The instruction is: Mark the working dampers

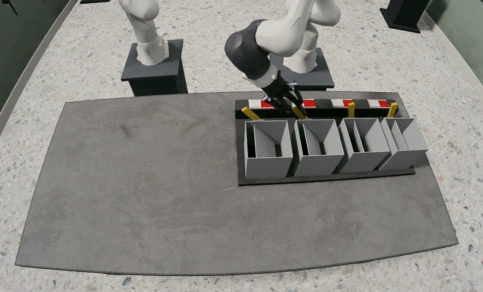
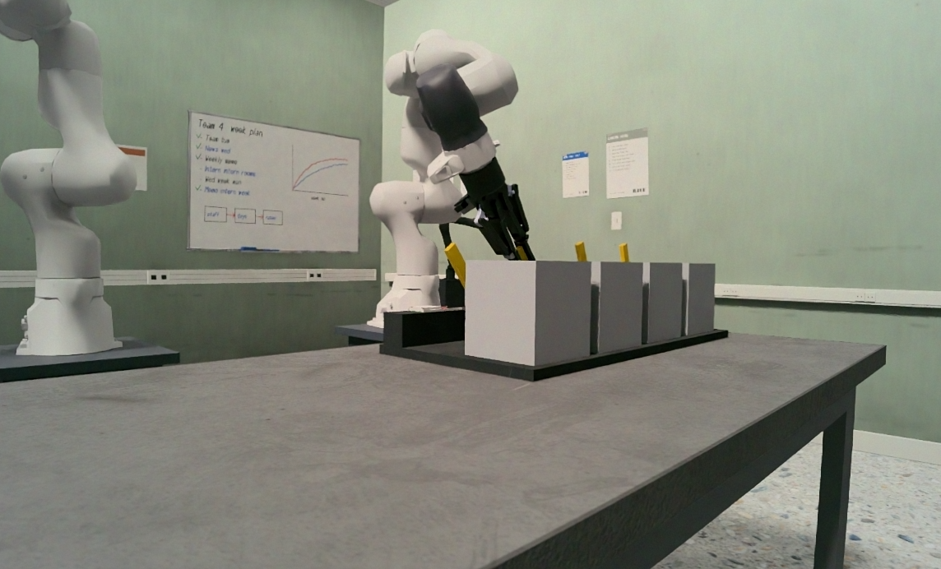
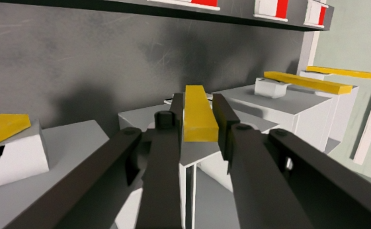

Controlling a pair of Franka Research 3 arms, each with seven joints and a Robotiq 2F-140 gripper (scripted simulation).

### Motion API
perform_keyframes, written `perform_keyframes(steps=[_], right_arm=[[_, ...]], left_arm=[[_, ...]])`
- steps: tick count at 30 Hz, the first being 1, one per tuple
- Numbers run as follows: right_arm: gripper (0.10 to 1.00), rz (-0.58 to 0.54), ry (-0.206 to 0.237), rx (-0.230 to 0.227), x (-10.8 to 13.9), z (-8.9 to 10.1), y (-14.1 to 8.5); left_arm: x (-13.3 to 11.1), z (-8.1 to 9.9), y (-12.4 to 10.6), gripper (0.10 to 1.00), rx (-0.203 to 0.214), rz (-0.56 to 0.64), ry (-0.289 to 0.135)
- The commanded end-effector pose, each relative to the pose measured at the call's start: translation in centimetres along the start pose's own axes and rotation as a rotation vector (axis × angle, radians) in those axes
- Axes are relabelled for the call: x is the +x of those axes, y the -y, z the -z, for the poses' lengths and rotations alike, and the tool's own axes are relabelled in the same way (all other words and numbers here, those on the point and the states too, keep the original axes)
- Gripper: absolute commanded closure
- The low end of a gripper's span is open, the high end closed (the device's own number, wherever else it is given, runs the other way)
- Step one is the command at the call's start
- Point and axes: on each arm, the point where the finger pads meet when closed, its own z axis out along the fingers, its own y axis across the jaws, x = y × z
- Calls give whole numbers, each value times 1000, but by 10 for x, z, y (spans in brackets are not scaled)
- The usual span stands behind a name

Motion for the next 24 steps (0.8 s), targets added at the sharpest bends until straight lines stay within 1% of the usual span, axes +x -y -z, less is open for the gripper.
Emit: perform_keyframes(steps=[1, 3, 4, 17, 21, 24], right_arm=[[98, -4, 0, -1, 0, 0, -1], [98, -4, 0, -1, 0, 0, -1], [98, -4, 0, -1, 0, 0, -1], [98, -4, 0, -1, 0, 0, -1], [98, -4, 0, -1, 0, 0, -1], [98, -4, 0, -1, 0, 0, -1]], left_arm=[[1, -2, -1, 817, -8, 5, -4], [1, -2, -1, 817, -8, 5, -4], [1, -2, -1, 795, -8, 5, -4], [1, -1, -1, 795, -8, 5, -4], [1, 3, -1, 795, -8, 5, -4], [1, 11, -1, 795, -8, 5, -4]])
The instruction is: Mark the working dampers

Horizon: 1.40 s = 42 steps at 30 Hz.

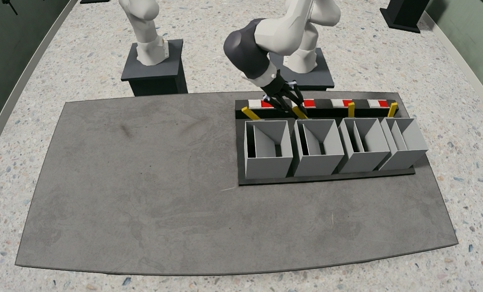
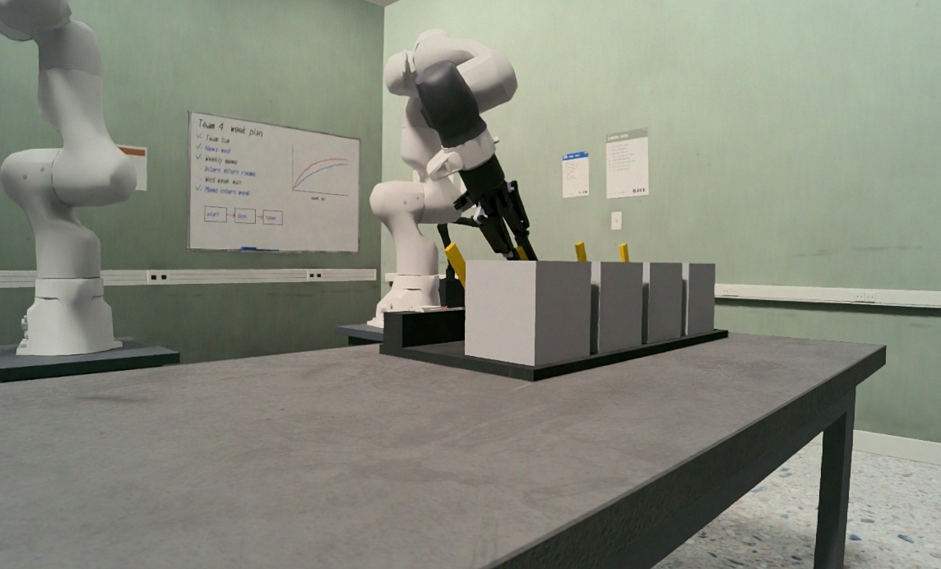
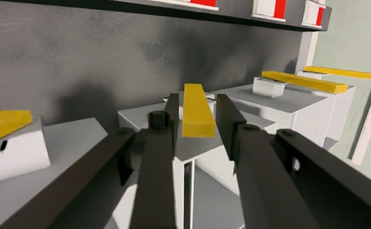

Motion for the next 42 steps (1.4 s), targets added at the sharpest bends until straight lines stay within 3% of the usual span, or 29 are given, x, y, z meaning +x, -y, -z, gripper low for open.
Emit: perform_keyframes(steps=[1, 4, 19, 31, 32, 33, 34, 36, 38, 39, 42], right_arm=[[98, -4, 0, -1, 0, 0, -1], [98, -4, 0, -1, 0, 0, -1], [98, -4, 0, -1, 0, 0, -1], [98, -4, 0, -1, 0, 0, -1], [98, -4, 0, -1, 0, 0, -1], [98, -4, 0, -1, 0, 0, -1], [98, -4, 0, -1, 0, 0, -1], [98, -4, 0, -1, 0, 0, -1], [98, -4, 0, -1, 0, 0, -1], [98, -4, 0, -1, 0, 0, -1], [98, -4, 0, -1, 0, 0, -1]], left_arm=[[2, 9, 0, 795, -5, 0, -5], [2, 13, 0, 795, -5, 0, -5], [2, 72, 1, 795, -5, 0, -5], [1, 79, 0, 795, -1, 0, -5], [-3, 78, -5, 795, 22, 0, -4], [-12, 77, -15, 795, 72, 2, 0], [-26, 75, -31, 795, 152, 6, 6], [-35, 73, -40, 795, 201, 5, 5], [-35, 73, -40, 795, 201, 5, 5], [-46, 71, -53, 795, 261, 7, 9], [-54, 69, -61, 795, 307, 6, 8]])
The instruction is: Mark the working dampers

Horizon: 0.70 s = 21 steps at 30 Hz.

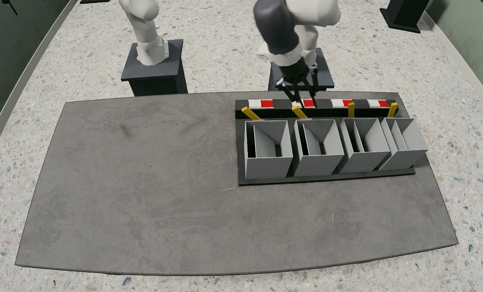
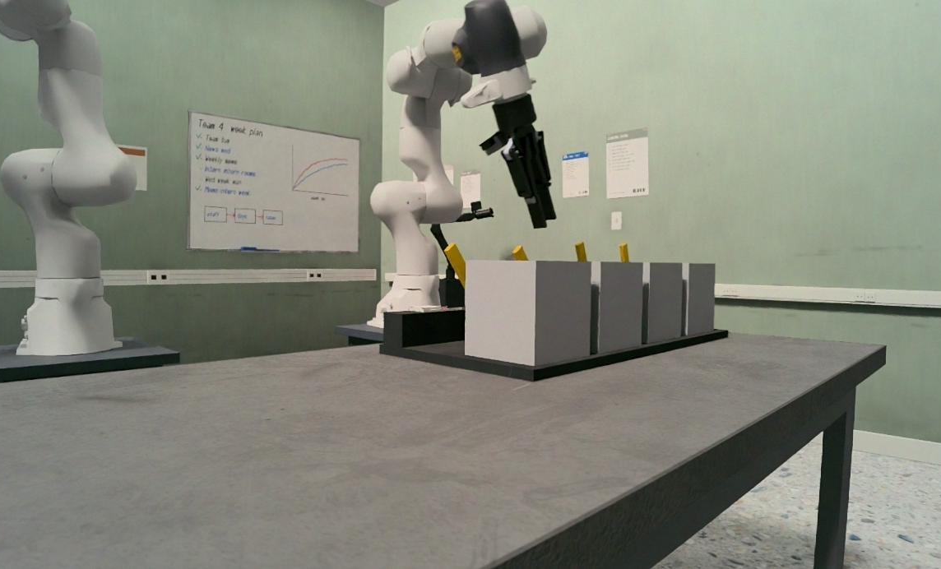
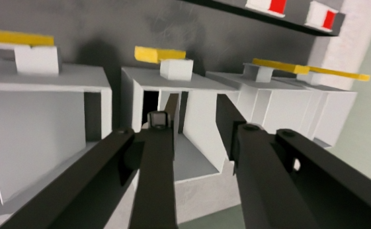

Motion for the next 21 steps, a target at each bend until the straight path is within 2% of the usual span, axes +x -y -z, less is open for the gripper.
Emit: perform_keyframes(steps=[1, 11, 14, 15, 16, 19, 21], right_arm=[[98, -4, 0, -1, 0, 0, -1], [98, -4, 0, -1, 0, 0, -1], [98, -4, 0, -1, 0, 0, -1], [98, -4, 0, -1, 0, 0, -1], [98, -4, 0, -1, 0, 0, -1], [98, -4, 0, -1, 0, 0, -1], [98, -4, 0, -1, 0, 0, -1]], left_arm=[[-16, 1, 6, 795, 115, -122, 8], [-51, 2, -25, 795, 294, -121, -1], [-52, 2, -26, 795, 296, -121, 0], [-62, 2, -35, 795, 352, -122, -13], [-66, 2, -39, 795, 375, -122, -16], [-77, 3, -48, 795, 432, -124, -25], [-80, 3, -51, 795, 450, -124, -26]])
